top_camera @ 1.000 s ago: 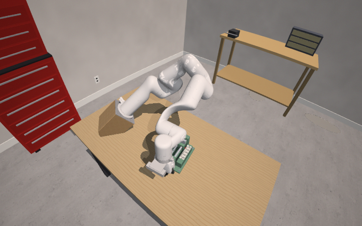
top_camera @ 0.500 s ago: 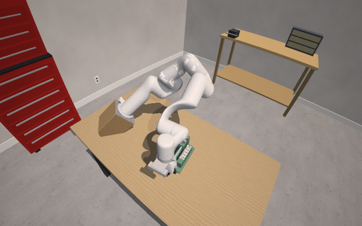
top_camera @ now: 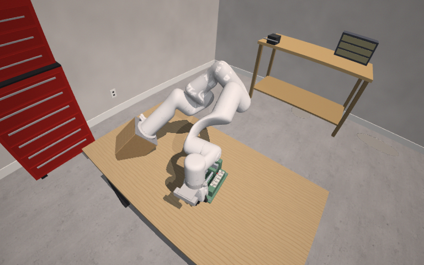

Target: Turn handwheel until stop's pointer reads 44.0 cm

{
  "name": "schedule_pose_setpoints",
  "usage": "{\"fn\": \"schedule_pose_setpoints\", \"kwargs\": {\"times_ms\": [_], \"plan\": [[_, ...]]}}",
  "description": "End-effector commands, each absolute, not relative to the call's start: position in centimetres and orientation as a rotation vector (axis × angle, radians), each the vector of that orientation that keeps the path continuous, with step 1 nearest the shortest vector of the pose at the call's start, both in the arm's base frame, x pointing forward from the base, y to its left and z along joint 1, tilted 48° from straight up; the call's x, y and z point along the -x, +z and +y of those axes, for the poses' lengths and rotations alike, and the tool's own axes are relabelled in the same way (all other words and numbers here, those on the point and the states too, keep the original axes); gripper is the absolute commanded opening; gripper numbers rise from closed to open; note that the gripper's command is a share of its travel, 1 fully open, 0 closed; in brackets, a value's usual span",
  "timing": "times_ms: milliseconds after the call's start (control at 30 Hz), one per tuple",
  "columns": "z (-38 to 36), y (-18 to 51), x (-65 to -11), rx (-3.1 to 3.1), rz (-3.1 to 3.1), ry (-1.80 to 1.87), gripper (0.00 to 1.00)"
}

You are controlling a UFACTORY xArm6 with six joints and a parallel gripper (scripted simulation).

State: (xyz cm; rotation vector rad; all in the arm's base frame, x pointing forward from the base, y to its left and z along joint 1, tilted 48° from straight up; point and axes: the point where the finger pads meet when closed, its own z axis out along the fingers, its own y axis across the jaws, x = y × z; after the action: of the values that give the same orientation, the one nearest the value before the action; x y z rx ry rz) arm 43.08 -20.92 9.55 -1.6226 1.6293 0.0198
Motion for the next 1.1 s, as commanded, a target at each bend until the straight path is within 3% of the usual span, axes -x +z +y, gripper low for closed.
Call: {"fn": "schedule_pose_setpoints", "kwargs": {"times_ms": [0,1067], "plan": [[-21.3,9.8,-42.8,1.622,1.631,0.018,0.06],[-22.1,9.8,-38.3,1.622,1.631,0.018,0.06]]}}
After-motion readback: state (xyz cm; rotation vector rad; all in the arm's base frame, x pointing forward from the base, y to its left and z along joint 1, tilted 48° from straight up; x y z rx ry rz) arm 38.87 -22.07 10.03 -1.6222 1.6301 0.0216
